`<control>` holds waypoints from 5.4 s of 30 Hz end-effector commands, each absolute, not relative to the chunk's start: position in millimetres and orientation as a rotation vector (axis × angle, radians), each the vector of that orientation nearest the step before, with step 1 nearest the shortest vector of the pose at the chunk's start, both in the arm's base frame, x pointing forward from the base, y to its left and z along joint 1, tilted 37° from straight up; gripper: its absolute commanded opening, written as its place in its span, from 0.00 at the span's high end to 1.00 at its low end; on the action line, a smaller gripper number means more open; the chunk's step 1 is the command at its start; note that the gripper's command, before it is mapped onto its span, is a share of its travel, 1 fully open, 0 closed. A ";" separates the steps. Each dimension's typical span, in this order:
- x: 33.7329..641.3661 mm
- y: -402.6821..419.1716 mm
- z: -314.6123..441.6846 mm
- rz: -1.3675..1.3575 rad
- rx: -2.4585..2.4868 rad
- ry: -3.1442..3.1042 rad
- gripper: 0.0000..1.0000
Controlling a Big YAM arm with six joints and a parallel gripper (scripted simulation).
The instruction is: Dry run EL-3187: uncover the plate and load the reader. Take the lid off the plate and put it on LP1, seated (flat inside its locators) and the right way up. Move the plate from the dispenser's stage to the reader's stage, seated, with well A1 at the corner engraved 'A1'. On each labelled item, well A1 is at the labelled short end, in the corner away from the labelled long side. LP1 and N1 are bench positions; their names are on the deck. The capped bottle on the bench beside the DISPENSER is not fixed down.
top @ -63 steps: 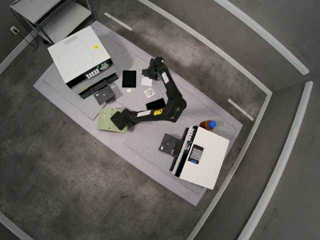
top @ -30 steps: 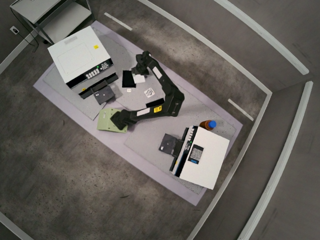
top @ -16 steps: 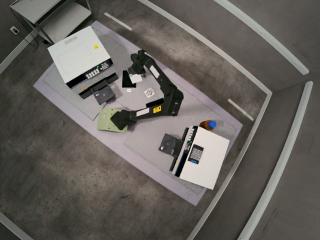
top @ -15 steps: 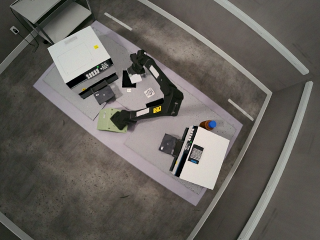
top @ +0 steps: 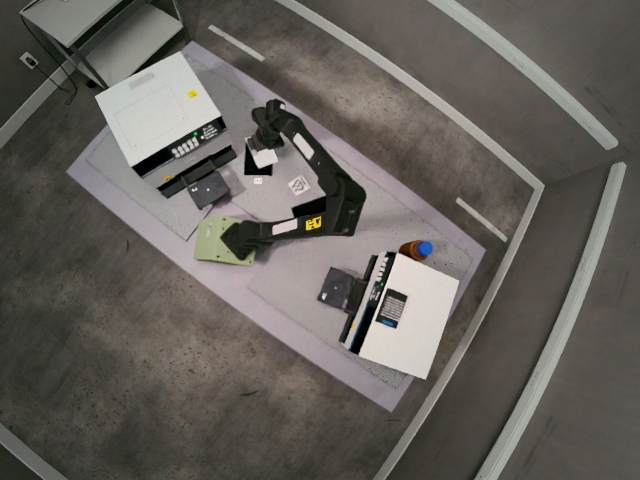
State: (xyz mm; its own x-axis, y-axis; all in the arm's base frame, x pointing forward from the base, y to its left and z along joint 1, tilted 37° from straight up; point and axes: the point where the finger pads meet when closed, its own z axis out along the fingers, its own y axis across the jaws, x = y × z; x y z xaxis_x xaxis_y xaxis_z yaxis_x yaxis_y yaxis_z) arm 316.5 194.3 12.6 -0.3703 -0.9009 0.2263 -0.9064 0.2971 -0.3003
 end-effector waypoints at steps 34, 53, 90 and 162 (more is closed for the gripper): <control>236.5 232.0 9.8 0.596 2.098 -2.110 0.14; 194.5 226.7 -0.1 0.561 2.200 -1.876 0.14; 132.8 247.0 -11.8 0.550 2.452 -1.394 0.14; 53.2 262.3 -31.6 0.563 2.618 -0.471 0.14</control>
